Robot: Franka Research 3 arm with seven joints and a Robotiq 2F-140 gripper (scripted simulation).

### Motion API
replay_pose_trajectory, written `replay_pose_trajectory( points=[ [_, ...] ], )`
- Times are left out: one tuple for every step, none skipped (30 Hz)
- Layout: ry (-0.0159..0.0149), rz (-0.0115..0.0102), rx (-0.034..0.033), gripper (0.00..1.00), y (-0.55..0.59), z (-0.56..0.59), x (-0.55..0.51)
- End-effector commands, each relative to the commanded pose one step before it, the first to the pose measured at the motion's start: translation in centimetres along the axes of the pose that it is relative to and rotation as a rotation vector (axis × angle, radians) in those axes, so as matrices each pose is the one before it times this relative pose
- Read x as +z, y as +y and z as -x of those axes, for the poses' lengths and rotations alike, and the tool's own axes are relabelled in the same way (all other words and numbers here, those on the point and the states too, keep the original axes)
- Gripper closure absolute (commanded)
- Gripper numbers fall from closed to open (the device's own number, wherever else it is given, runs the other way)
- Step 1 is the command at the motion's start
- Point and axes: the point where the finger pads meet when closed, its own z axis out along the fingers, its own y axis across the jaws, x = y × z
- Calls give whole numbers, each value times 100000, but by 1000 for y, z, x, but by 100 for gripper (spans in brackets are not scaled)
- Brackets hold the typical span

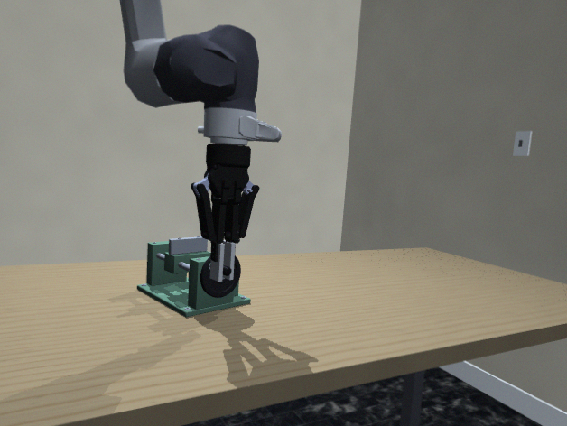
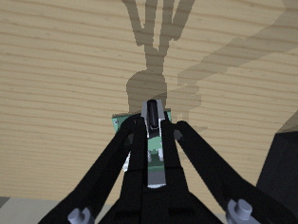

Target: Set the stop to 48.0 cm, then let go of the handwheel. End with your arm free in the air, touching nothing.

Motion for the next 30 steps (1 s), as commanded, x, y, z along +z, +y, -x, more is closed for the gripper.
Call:
replay_pose_trajectory(
  points=[
    [-26,-276,-1244,96,-1059,-68,-791],
    [-1,0,0,96,-235,0,-100],
    [1,0,0,96,-223,0,-66],
    [-1,0,0,96,-222,1,-62],
    [1,0,0,96,-210,-1,-24],
    [-1,0,0,96,-211,1,-25],
    [0,0,0,96,-203,0,-2],
    [0,0,0,96,-199,0,11],
    [-1,0,0,96,-199,1,12],
    [1,0,0,96,-189,-1,44],
    [0,0,0,96,-189,0,44],
    [0,0,0,96,-186,0,54],
    [0,0,0,96,-179,-1,76],
    [0,0,0,96,0,0,0],
    [0,0,0,96,0,0,0],
    [0,0,0,96,-179,1,76],
    [0,0,0,96,-173,0,96],
    [0,0,0,96,-168,0,109],
    [0,0,0,96,-168,1,109],
    [0,0,0,96,-145,-1,133],
    [0,0,0,96,-144,0,133],
    [0,0,0,96,-134,0,139],
    [0,0,0,96,-115,0,149],
    [0,0,0,96,-114,0,150],
    [0,0,0,96,-99,0,158],
    [0,0,0,96,-86,0,164],
    [0,0,0,96,-85,0,165],
    [1,0,0,96,-65,0,175],
    [0,0,0,96,-57,0,179],
    [-1,0,0,96,-56,1,179]
  ],
)
